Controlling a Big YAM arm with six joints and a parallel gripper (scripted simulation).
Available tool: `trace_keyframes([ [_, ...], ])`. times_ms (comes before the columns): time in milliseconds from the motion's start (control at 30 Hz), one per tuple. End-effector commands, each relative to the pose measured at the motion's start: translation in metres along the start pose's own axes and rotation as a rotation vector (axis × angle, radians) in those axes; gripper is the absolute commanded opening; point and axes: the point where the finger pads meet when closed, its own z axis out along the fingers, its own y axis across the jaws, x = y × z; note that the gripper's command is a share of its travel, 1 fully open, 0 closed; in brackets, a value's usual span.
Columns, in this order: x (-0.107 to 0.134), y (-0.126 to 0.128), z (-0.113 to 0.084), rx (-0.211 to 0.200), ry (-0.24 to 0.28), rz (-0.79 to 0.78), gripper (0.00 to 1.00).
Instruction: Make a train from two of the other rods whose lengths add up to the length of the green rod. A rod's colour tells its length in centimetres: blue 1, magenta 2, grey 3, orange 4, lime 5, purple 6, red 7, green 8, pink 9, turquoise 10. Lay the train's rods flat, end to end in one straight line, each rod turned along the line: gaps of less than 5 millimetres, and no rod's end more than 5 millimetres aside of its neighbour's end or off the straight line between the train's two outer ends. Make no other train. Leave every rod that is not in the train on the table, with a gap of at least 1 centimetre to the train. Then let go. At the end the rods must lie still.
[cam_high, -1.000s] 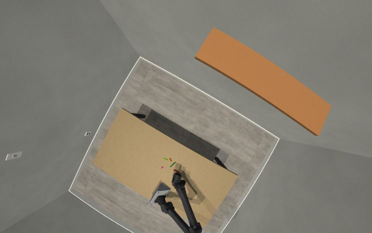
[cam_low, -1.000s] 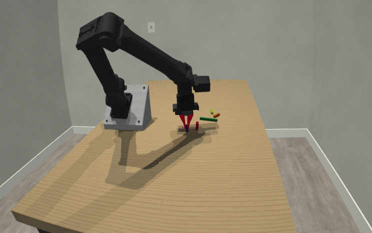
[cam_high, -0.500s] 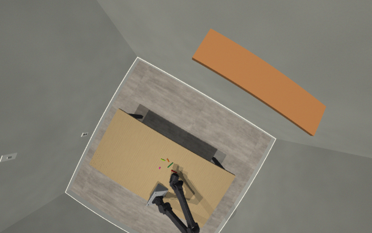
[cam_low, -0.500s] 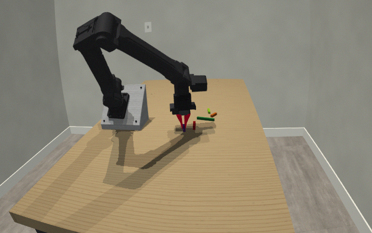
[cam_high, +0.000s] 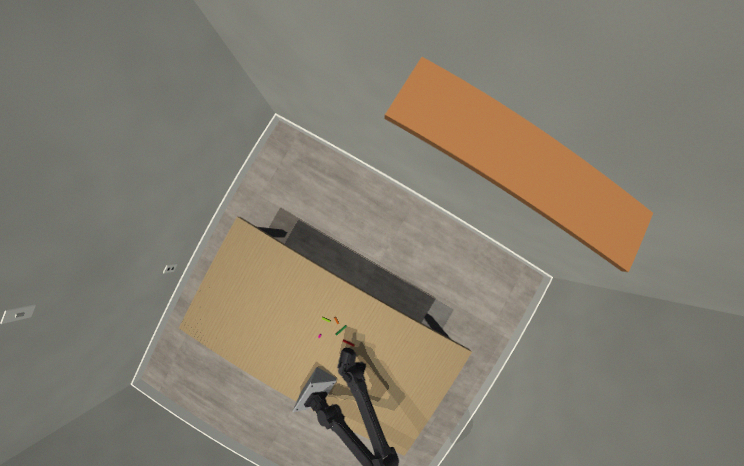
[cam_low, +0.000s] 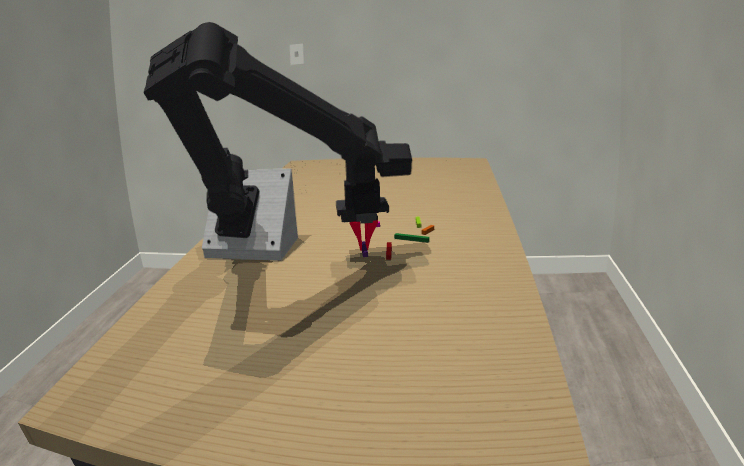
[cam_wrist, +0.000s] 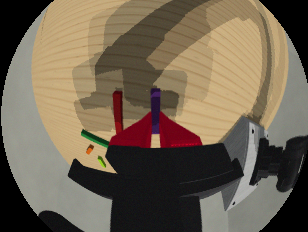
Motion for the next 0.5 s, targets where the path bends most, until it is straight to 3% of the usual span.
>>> trace_keyframes([
  [0,-0.01,0.025,-0.042,-0.059,-0.003,0.059,0.03],
  [167,-0.009,0.024,-0.082,-0.062,0.001,0.061,0.03],
  [300,-0.005,0.023,-0.09,-0.047,-0.002,0.046,0.03],
  [467,-0.009,0.024,-0.106,-0.063,0.002,0.061,0.03],
])
